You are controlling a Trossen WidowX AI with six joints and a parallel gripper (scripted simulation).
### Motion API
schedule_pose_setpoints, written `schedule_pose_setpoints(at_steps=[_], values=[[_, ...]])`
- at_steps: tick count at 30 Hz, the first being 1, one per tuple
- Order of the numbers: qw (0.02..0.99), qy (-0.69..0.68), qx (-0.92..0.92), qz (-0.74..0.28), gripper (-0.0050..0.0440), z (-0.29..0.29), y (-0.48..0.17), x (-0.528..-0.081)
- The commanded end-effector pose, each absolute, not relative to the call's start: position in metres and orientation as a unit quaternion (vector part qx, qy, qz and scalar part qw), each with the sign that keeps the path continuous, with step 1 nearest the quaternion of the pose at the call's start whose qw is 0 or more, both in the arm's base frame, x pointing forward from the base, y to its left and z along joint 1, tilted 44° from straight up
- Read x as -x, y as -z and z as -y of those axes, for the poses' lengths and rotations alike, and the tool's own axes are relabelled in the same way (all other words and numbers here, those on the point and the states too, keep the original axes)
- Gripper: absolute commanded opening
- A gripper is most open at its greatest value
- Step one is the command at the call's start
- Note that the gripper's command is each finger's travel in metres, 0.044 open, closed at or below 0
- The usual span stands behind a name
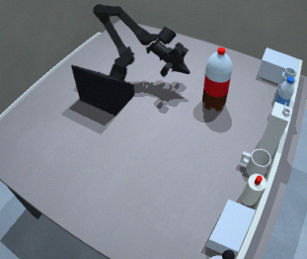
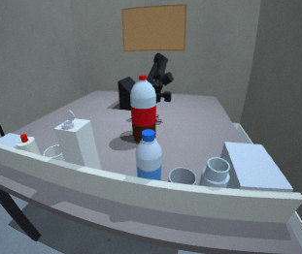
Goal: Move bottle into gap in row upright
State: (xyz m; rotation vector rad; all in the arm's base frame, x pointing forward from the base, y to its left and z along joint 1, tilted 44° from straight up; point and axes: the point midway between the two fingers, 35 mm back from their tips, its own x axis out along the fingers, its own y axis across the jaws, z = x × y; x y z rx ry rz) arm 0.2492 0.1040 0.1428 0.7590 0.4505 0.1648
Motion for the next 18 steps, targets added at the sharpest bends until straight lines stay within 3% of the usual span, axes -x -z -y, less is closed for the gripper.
schedule_pose_setpoints(at_steps=[1, 18], values=[[0.901, -0.079, -0.369, -0.215, -0.005, -0.109, -0.139, -0.249], [0.901, -0.081, -0.371, -0.211, -0.005, -0.122, -0.131, -0.251]])
